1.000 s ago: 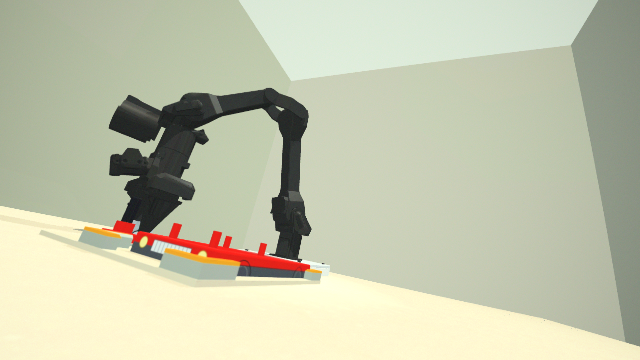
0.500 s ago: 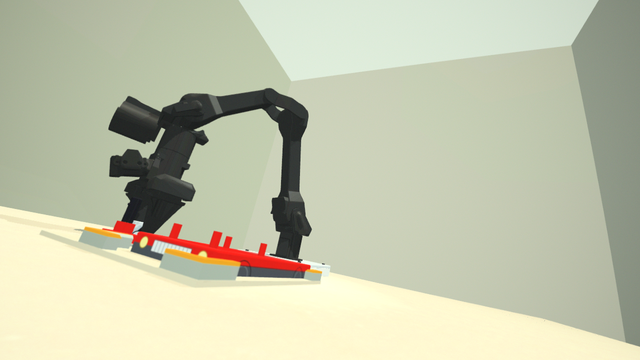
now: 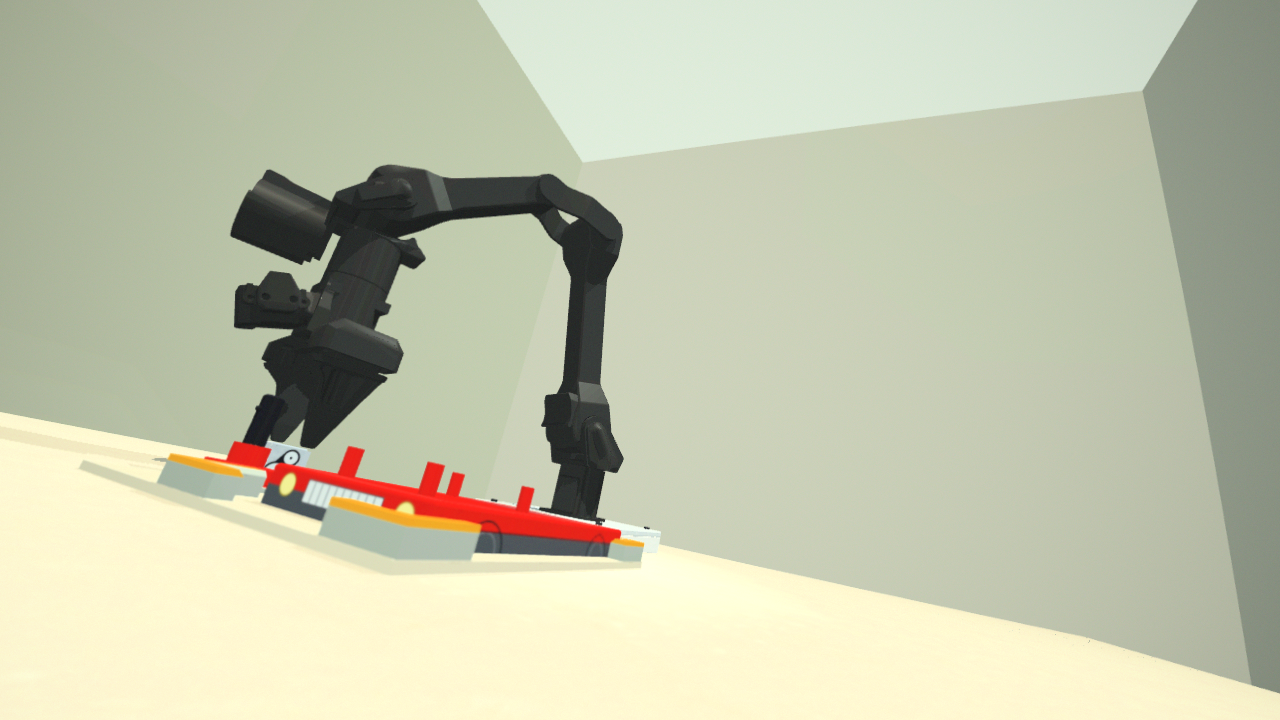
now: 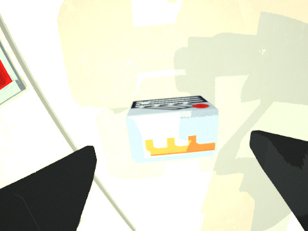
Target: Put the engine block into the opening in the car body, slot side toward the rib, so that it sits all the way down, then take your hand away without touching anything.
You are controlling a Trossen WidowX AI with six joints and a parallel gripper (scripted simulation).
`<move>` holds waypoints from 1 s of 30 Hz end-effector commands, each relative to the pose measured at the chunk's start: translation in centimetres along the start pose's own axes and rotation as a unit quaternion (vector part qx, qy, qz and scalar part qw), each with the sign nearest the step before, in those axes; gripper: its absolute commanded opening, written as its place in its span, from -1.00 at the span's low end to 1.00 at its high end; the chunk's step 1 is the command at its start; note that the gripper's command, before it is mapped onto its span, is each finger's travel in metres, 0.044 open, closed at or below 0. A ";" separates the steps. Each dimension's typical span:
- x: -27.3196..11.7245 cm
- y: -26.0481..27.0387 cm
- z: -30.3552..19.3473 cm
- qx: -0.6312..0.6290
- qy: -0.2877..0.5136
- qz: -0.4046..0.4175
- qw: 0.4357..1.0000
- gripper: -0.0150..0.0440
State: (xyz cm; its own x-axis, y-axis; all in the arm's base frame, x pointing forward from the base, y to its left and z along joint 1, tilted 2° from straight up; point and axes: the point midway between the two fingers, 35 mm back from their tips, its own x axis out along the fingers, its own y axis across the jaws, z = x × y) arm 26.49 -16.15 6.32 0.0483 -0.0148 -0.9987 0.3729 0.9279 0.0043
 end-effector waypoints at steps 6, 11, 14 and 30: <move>-1.9 0.0 0.2 -0.002 -0.005 0.000 1.000 1.00; -1.5 0.0 0.1 0.000 -0.003 -0.001 1.000 1.00; -1.5 0.0 0.1 0.000 -0.003 -0.001 1.000 1.00; -2.5 0.0 0.4 0.001 -0.005 0.001 1.000 1.00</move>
State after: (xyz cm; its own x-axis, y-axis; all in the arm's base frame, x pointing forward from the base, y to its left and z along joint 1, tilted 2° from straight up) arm 26.47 -16.22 8.98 0.0536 -0.0183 -0.9984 0.3742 0.9274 0.0031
